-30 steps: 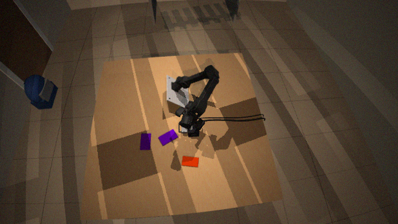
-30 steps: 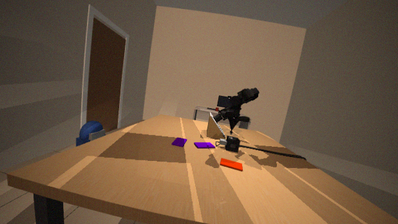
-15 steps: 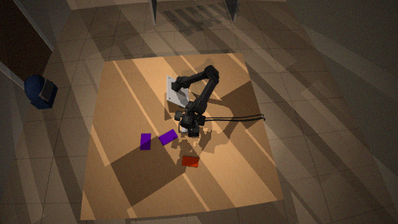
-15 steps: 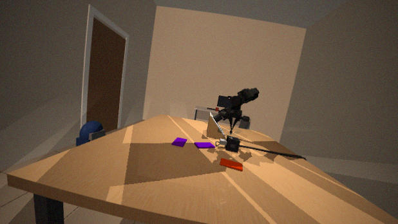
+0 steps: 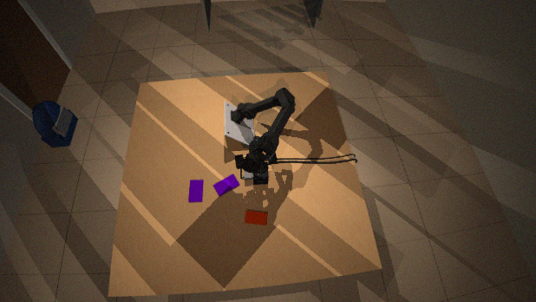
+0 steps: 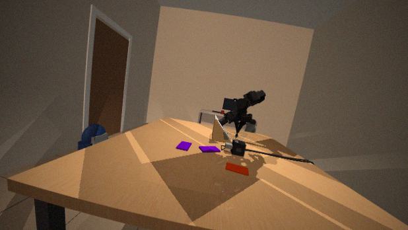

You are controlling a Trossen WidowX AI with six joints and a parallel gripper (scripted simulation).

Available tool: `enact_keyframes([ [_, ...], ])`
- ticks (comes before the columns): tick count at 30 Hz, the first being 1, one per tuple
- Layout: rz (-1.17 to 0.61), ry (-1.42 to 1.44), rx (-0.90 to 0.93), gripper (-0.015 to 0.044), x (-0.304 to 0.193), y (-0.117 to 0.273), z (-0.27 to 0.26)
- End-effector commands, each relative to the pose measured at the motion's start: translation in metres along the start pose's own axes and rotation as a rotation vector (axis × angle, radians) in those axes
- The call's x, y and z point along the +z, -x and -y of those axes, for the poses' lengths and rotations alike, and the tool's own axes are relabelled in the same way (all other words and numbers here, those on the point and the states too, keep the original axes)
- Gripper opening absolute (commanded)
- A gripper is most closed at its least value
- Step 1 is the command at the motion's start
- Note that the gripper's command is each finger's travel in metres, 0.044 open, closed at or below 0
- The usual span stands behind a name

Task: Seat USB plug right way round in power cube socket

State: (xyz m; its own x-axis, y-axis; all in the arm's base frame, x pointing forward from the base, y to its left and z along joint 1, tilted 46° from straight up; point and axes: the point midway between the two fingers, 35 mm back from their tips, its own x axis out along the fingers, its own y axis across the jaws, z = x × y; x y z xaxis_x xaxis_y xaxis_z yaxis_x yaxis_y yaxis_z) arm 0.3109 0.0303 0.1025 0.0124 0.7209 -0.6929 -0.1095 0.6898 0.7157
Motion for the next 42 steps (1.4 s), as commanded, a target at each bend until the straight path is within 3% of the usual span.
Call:
enact_keyframes([
  [1,0.0,0.126,0.0,0.0,-0.0001,-0.0002,0.0001],
  [42,0.0,1.199,0.0,0.0,-0.0001,-0.0002,0.0001],
])
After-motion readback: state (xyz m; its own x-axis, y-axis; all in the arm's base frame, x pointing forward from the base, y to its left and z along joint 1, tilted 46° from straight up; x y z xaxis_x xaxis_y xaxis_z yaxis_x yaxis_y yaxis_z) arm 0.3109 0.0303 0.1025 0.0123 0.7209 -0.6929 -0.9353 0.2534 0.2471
